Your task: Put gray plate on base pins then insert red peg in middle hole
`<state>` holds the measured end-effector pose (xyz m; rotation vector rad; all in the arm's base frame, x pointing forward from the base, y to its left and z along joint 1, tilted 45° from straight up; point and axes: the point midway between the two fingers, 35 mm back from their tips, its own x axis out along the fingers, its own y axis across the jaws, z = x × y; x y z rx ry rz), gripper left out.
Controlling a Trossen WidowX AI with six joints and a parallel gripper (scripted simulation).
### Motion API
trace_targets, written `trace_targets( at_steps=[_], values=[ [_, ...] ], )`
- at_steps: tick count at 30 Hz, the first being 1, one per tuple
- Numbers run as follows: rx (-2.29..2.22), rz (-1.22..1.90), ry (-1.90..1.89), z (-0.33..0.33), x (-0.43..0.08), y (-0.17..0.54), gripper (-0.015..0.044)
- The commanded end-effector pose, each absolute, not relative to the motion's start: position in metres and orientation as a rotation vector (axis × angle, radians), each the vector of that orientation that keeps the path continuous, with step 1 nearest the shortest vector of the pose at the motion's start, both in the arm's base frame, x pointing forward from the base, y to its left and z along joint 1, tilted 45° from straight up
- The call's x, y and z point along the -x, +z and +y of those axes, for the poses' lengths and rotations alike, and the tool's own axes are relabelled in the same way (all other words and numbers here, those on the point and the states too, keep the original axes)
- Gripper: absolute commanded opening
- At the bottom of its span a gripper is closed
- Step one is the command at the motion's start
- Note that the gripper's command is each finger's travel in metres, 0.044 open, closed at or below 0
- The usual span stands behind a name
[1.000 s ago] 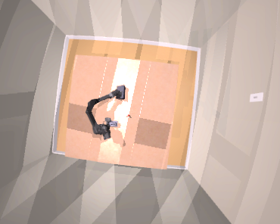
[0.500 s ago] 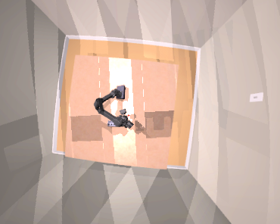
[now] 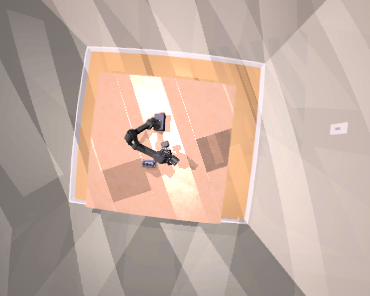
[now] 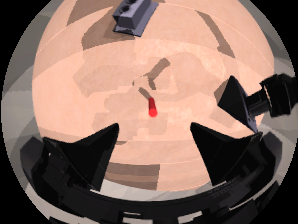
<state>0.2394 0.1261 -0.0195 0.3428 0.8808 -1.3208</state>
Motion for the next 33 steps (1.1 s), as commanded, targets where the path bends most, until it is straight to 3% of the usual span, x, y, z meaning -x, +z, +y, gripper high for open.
trace_targets(
  at_steps=[1, 33],
  values=[
    [-0.338, 0.88, -1.313, 0.119, -0.24, -0.026, 0.044],
    [-0.337, 0.879, -1.313, 0.083, -0.241, -0.063, 0.044]
  ],
)
